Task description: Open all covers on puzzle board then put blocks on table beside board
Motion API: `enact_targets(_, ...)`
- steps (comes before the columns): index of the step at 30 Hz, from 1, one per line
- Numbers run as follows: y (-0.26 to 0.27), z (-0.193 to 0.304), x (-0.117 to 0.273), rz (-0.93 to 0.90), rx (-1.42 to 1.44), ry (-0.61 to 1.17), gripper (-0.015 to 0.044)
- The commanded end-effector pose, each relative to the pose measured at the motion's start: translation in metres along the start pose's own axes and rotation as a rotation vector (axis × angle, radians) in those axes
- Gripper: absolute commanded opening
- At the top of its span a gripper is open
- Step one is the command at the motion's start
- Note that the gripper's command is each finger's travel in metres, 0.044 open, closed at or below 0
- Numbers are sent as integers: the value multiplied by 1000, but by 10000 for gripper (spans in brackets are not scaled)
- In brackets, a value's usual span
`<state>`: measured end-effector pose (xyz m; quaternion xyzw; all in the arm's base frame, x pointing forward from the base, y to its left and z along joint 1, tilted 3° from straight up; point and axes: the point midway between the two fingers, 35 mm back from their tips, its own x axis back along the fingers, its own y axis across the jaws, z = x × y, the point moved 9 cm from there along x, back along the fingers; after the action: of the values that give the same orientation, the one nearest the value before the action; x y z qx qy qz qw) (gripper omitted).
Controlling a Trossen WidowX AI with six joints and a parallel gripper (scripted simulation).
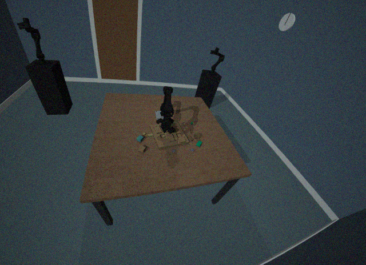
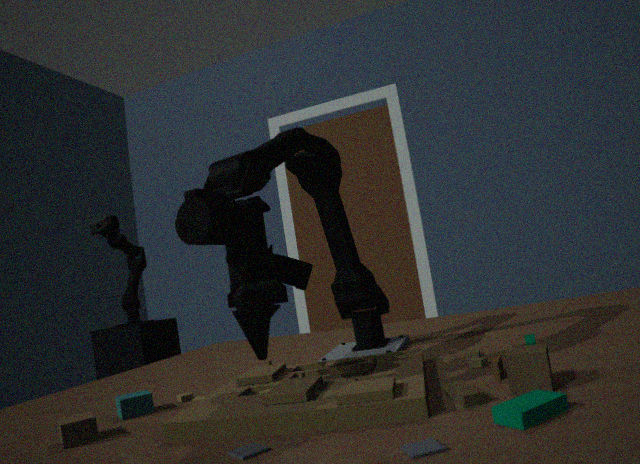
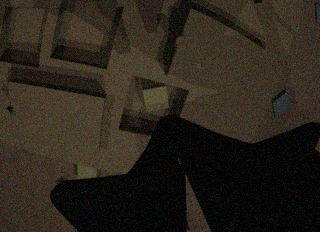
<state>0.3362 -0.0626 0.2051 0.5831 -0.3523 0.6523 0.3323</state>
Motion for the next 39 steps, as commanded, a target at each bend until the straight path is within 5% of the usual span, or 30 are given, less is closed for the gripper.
enact_targets(1, 1, 0, -18, -9, 6, -5, 0)
enact_targets(39, 6, 12, -45, -10, 6, -3, 0)
